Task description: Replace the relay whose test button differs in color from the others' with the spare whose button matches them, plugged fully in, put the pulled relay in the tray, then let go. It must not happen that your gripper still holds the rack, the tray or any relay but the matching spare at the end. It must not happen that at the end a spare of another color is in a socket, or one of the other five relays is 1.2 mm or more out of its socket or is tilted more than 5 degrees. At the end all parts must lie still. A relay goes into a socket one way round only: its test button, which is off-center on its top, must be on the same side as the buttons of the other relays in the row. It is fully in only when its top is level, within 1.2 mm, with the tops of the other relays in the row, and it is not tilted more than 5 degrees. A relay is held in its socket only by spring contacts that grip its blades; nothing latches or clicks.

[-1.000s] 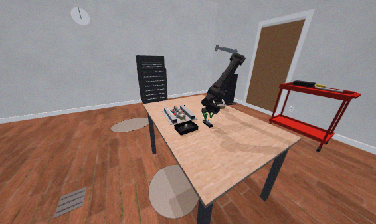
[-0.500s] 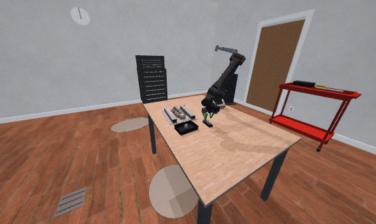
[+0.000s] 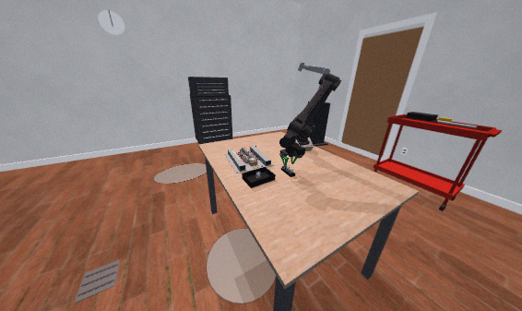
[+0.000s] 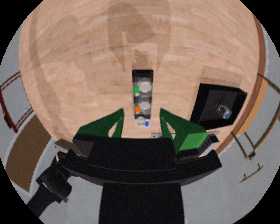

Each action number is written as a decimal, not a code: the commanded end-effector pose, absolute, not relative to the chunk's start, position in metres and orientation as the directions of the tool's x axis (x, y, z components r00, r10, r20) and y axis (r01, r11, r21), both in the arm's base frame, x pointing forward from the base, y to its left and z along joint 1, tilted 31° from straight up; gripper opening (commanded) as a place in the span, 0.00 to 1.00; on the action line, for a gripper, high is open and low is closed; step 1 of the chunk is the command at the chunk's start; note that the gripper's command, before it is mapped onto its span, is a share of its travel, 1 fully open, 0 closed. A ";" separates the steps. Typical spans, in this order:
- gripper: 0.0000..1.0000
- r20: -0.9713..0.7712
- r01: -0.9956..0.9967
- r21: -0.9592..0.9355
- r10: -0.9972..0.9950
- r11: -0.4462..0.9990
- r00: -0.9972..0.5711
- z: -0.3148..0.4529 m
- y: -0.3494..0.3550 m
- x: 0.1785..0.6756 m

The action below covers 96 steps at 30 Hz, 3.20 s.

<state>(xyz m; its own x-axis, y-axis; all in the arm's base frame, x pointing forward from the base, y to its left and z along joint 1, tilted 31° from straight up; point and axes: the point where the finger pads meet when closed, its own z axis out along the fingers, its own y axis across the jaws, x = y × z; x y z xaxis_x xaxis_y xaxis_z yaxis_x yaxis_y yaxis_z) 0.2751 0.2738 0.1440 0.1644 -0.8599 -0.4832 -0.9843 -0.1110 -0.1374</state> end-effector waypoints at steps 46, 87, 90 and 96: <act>0.59 -0.490 -0.983 -0.148 -0.855 -0.111 0.170 0.127 0.294 0.279; 0.59 -0.492 -0.982 -0.152 -0.853 -0.113 0.174 0.122 0.299 0.281; 0.59 -0.492 -0.982 -0.152 -0.853 -0.113 0.174 0.122 0.299 0.281; 0.59 -0.492 -0.982 -0.152 -0.853 -0.113 0.174 0.122 0.299 0.281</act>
